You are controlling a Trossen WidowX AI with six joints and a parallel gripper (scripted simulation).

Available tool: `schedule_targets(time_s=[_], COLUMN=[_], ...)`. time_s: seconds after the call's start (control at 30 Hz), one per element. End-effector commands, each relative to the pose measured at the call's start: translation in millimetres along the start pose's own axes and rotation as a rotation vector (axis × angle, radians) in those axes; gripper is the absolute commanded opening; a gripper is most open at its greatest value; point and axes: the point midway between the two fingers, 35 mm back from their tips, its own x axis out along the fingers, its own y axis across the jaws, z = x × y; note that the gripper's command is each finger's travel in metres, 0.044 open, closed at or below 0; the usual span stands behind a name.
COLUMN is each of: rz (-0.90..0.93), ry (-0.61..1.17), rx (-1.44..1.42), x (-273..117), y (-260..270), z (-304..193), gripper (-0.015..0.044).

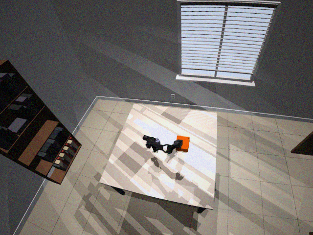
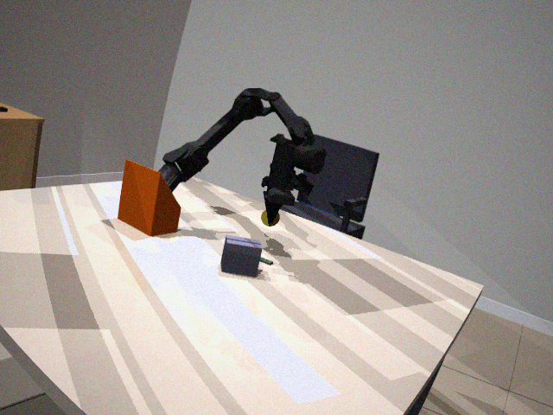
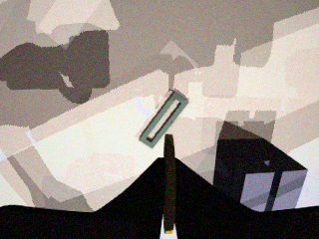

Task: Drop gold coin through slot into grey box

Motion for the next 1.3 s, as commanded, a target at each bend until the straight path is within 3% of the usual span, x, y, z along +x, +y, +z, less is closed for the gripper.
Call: schedule_targets(time_s=[0.0,1.27], rz=[0.003,-0.005], ry=[-0.002,0.001], rx=[-0.024,-0.024], x=[0.0,-0.4], y=[0.6,-78.4], z=[1.1,-47.7], gripper=[0.0000,0.0000])
